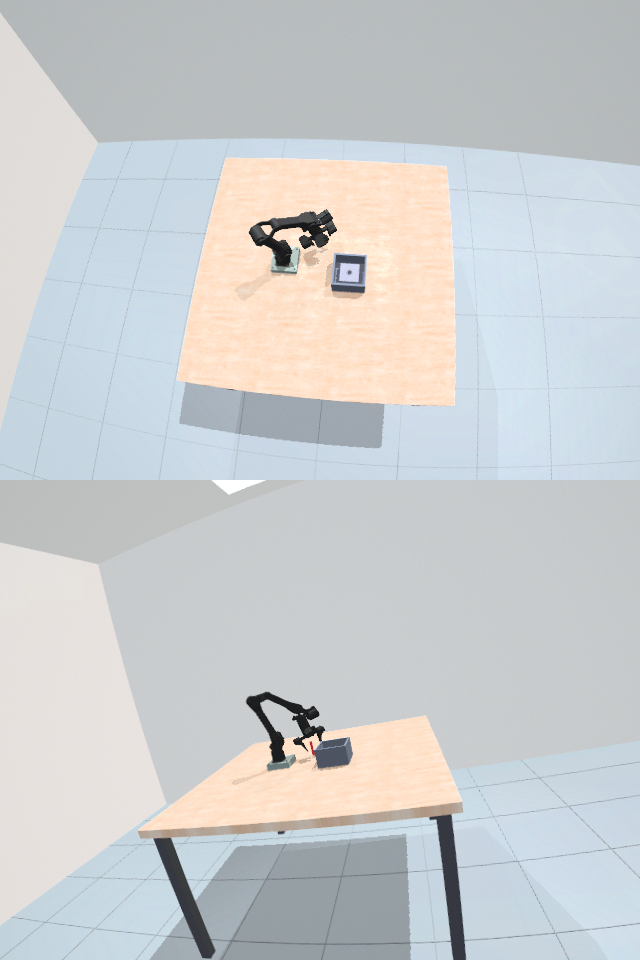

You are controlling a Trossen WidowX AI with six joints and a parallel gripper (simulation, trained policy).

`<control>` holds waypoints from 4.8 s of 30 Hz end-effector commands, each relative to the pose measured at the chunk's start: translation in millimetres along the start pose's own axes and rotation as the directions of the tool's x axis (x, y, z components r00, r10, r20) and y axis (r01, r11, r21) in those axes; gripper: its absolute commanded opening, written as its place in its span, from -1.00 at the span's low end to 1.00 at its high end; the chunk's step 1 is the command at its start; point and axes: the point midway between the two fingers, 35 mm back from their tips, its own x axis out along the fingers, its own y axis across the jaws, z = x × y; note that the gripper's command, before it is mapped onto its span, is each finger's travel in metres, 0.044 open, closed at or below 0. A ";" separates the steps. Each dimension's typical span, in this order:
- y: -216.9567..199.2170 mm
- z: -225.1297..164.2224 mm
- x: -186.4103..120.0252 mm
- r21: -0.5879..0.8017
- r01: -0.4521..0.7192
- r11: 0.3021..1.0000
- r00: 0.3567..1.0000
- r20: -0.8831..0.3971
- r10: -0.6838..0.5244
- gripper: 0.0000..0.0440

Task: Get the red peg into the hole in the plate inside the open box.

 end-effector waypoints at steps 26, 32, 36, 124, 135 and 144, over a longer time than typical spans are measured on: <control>7.1 15.8 -15.8 -0.079 0.017 0.997 1.000 0.022 -0.016 -0.96; 18.6 31.1 -36.3 -0.125 -0.002 0.992 0.997 0.079 0.012 -0.96; 27.3 43.3 -51.1 -0.140 -0.013 0.990 0.993 0.115 0.029 -1.00; 65.5 284.2 -29.3 -0.010 0.149 0.989 0.978 0.151 -0.146 -0.41; 56.0 308.7 -32.0 -0.002 0.173 0.985 0.974 0.147 -0.171 -0.44; 43.6 329.8 -38.2 0.009 0.199 0.980 0.967 0.161 -0.198 -0.44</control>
